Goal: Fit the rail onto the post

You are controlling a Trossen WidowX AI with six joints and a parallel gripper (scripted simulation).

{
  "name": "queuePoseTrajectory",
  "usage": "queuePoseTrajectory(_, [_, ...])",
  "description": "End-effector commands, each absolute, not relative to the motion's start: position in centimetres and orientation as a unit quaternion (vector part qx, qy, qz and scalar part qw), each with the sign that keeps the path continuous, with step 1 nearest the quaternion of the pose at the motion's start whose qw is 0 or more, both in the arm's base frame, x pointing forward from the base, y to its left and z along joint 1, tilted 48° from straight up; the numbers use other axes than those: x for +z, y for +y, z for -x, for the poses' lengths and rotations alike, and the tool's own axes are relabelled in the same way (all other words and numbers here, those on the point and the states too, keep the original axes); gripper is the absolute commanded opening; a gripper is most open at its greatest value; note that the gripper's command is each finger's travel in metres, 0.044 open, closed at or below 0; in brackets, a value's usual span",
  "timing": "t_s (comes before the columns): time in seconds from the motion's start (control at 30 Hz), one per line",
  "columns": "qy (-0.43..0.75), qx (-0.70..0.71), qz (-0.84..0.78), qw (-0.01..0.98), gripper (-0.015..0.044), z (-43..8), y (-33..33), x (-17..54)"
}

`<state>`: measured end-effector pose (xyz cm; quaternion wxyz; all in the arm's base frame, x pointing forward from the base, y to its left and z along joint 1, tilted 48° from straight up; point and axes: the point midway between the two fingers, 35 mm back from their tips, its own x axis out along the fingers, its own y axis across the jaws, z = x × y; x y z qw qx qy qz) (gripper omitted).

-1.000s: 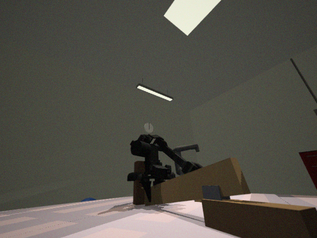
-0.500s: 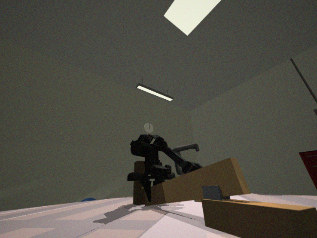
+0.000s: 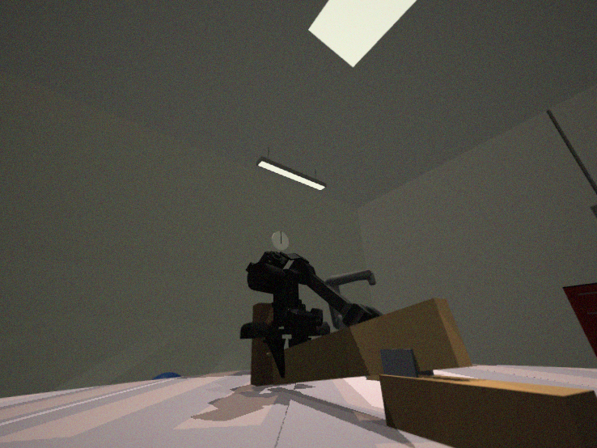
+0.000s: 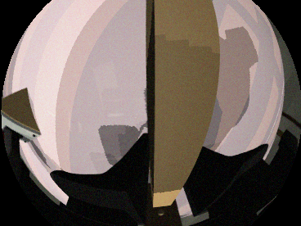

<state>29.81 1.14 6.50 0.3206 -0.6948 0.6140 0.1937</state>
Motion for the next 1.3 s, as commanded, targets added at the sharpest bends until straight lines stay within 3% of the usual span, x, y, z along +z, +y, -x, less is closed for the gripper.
queuePoseTrajectory(0.0, [0.612, 0.196, 0.695, 0.323, 0.0000, -29.9, 1.6, 6.8])
queuePoseTrajectory(1.27, [0.612, 0.196, 0.695, 0.323, 0.0000, -29.7, 3.0, 8.0])
